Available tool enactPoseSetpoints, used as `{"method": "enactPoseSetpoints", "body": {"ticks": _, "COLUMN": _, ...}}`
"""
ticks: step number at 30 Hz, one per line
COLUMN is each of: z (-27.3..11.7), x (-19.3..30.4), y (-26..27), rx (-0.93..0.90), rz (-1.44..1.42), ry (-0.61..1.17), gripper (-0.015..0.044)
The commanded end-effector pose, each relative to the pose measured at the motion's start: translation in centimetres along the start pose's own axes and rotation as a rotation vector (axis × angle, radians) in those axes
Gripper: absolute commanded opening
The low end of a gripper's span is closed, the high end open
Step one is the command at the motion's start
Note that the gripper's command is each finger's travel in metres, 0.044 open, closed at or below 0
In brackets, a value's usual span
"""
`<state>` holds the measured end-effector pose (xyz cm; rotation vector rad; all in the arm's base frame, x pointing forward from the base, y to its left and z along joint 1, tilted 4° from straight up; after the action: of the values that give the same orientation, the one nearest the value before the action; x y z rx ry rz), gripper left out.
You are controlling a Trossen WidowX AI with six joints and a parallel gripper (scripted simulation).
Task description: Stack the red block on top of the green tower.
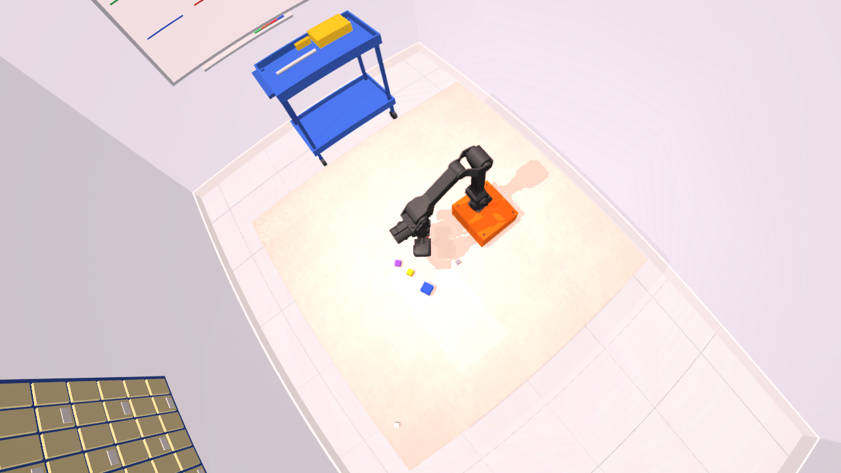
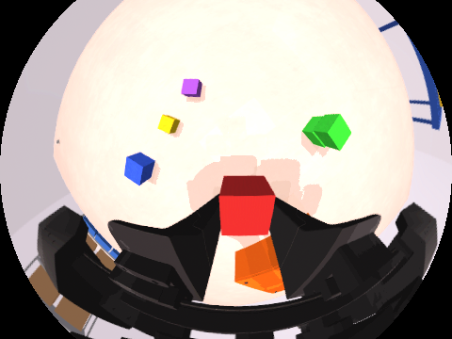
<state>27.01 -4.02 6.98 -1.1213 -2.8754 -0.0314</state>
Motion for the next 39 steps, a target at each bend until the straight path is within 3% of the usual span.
{"method": "enactPoseSetpoints", "body": {"ticks": 1, "z": -1.6, "x": -0.1, "y": 0.0, "rx": 0.000, "rz": -0.004, "ry": -0.012, "gripper": 0.0000}}
{"method": "enactPoseSetpoints", "body": {"ticks": 11, "z": -1.7, "x": -0.5, "y": -0.5, "rx": 0.000, "rz": -0.004, "ry": -0.012, "gripper": 0.0000}}
{"method": "enactPoseSetpoints", "body": {"ticks": 39, "z": -1.8, "x": -5.4, "y": -12.7, "rx": 0.010, "rz": -0.003, "ry": -0.016, "gripper": 0.0000}}
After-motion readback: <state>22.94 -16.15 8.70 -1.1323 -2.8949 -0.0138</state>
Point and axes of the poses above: the point midway between the two fingers, 35 mm back from their tips, its own z axis out along the fingers, its own y axis across the jaws, x = y × z, the point moved 2 cm from there along -z, back along the fingers, and after that the axes turned 1 degree about -z, right-handed, at the moved point
